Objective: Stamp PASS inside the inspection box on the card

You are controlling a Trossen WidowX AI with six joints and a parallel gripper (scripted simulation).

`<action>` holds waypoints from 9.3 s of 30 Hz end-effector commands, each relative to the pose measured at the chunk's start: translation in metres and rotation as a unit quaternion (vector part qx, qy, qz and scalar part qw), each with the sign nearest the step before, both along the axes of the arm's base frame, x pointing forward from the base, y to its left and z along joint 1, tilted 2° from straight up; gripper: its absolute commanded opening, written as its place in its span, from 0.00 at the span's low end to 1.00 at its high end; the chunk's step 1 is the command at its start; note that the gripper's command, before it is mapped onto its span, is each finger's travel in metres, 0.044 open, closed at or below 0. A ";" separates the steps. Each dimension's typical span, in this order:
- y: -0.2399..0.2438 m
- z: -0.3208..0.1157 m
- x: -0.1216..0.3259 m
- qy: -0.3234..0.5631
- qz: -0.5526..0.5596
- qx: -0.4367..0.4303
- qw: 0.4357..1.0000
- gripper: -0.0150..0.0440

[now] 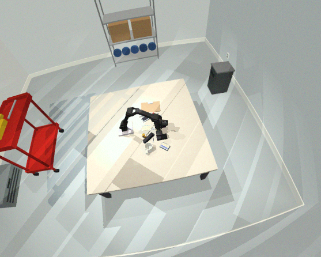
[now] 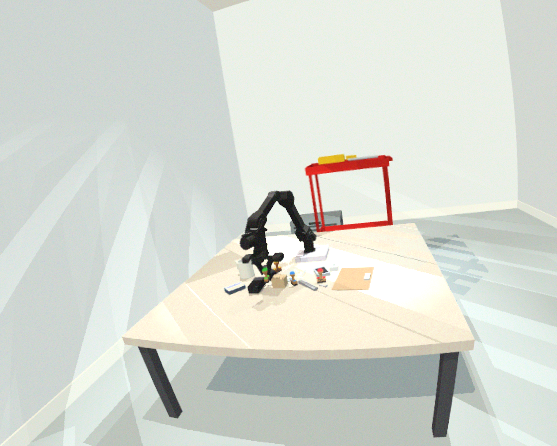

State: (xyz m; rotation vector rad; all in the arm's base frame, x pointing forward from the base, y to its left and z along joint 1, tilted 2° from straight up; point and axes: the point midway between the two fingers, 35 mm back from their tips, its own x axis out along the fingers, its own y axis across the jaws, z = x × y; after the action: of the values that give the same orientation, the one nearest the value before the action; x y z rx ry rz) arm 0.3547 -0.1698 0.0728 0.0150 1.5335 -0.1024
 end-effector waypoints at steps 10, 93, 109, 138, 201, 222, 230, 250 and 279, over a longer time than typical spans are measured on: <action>0.000 0.007 0.000 0.001 -0.002 -0.003 1.000 0.25; 0.054 0.045 -0.002 -0.001 -0.002 -0.008 1.000 0.25; 0.155 0.044 -0.025 0.001 -0.002 -0.003 1.000 0.25; 0.251 0.033 -0.092 0.003 -0.002 -0.002 1.000 0.25; 0.250 -0.009 -0.091 0.001 0.000 -0.005 1.000 0.25; 0.250 -0.018 -0.092 0.001 0.000 -0.005 1.000 0.25; 0.250 -0.019 -0.092 0.001 0.000 -0.005 1.000 0.25; 0.250 -0.022 -0.092 0.001 0.000 -0.005 1.000 0.25; 0.250 -0.023 -0.091 0.001 0.000 -0.005 1.000 0.25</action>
State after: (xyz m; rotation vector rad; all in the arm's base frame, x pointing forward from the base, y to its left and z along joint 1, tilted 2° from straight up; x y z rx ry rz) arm 0.2623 0.0801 0.0515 0.0078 1.5372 -0.1090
